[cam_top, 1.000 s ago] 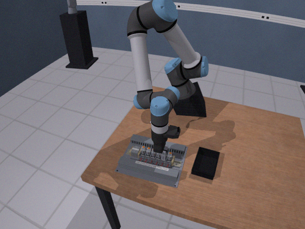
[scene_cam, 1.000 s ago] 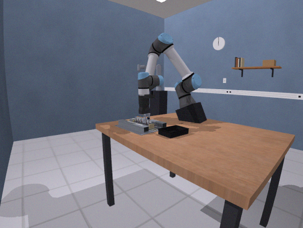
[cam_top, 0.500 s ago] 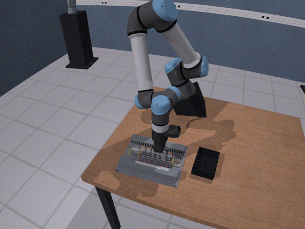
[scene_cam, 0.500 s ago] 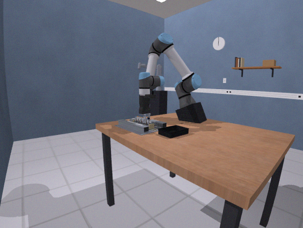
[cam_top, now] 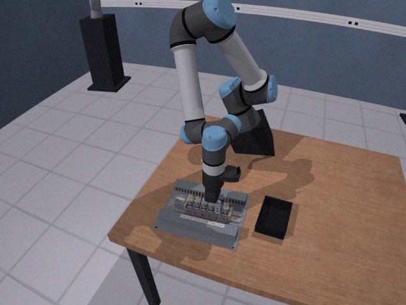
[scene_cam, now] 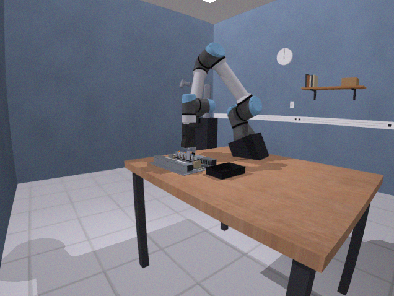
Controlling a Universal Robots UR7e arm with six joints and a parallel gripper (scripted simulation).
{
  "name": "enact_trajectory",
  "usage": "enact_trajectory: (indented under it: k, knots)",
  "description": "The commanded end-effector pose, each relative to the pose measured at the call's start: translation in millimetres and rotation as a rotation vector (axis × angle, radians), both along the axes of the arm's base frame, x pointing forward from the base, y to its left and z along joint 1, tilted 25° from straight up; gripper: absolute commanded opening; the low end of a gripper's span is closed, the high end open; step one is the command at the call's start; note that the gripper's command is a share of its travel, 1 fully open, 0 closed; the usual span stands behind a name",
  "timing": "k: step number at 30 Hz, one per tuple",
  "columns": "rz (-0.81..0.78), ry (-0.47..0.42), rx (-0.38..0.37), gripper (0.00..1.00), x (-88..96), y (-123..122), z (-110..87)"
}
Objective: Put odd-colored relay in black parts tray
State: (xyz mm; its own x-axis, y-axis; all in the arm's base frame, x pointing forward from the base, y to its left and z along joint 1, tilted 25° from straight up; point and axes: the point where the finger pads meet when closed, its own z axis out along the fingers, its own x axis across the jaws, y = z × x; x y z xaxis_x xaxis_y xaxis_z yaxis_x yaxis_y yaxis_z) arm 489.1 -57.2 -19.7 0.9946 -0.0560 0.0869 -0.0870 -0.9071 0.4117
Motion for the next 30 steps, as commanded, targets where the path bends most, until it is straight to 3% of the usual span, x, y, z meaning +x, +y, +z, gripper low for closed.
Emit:
enact_trajectory:
  k: [1,20,30]
  knots:
    - [0.003,-0.01,0.003,0.0,0.1,0.8,0.5]
    - [0.008,-0.018,0.001,0.0,-0.4,0.8,0.4]
    - [-0.012,0.024,0.006,0.0,0.4,0.7,0.2]
